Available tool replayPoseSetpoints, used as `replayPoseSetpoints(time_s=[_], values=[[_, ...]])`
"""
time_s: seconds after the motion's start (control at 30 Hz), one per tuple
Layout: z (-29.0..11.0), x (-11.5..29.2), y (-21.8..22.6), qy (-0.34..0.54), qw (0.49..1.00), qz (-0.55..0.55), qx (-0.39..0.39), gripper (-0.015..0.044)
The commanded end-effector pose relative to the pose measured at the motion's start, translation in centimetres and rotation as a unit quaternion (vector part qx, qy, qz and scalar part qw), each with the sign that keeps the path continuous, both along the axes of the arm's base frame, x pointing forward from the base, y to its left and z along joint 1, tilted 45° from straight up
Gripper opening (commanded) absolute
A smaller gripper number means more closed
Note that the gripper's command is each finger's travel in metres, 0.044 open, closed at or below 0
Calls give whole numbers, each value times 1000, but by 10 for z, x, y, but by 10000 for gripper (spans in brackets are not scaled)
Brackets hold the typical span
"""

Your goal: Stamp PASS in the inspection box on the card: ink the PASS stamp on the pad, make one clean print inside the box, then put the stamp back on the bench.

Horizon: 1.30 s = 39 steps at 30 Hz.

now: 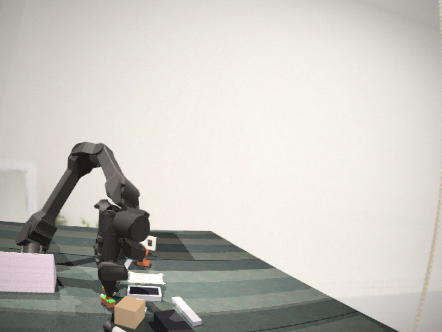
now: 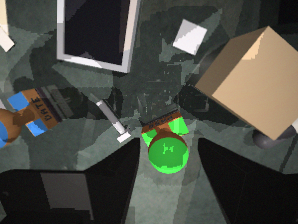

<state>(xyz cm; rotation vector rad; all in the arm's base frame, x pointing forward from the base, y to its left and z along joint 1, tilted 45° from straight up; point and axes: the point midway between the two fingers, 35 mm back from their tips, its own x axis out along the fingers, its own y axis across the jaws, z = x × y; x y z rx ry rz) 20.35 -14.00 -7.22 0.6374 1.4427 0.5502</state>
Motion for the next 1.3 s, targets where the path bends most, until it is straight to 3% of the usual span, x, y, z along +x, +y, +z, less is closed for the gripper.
replayPoseSetpoints(time_s=[0.0,0.37,1.07,1.17,1.27], values=[[-5,0,5,0,1000,-2,1,224],[-14,0,16,0,1000,-2,2,224],[-12,0,14,0,1000,1,1,84],[-12,0,13,0,1000,1,1,5],[-11,0,12,0,1000,1,1,0]])
